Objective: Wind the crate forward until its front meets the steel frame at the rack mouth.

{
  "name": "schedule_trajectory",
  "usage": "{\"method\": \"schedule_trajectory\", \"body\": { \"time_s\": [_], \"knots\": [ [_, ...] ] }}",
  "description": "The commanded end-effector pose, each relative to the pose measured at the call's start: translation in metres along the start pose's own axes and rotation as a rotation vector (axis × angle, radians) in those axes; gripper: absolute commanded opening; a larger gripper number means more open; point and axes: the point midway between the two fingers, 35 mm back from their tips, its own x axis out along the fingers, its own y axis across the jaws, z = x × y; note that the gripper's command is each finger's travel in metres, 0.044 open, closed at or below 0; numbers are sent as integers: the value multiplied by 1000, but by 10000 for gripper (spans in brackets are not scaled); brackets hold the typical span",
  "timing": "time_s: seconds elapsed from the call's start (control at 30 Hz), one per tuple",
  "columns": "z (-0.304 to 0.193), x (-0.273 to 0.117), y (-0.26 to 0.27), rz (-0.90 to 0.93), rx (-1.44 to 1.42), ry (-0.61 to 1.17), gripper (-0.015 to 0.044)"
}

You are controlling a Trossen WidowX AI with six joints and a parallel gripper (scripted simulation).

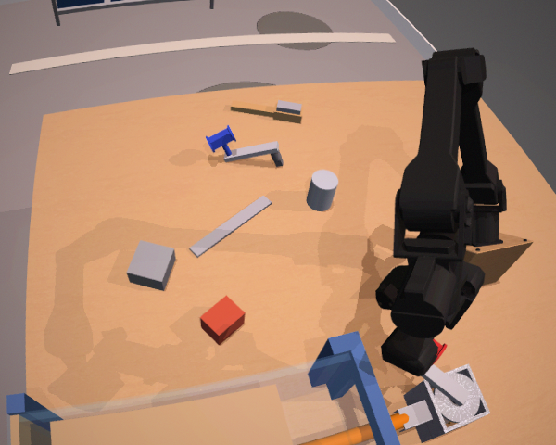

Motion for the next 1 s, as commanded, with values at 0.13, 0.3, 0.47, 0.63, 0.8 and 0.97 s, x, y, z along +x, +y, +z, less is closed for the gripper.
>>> {"method": "schedule_trajectory", "body": {
  "time_s": [0.13, 0.3, 0.47, 0.63, 0.8, 0.97],
  "knots": [
    [6, 12, -1, -3, -6, -6, 440],
    [10, 19, -2, -5, -6, -7, 440],
    [13, 26, -3, -8, -5, -7, 440],
    [12, 24, -2, -9, 2, -1, 361],
    [12, 24, -2, -9, 2, -1, 230],
    [12, 24, -2, -9, 2, -1, 99]
  ]
}}
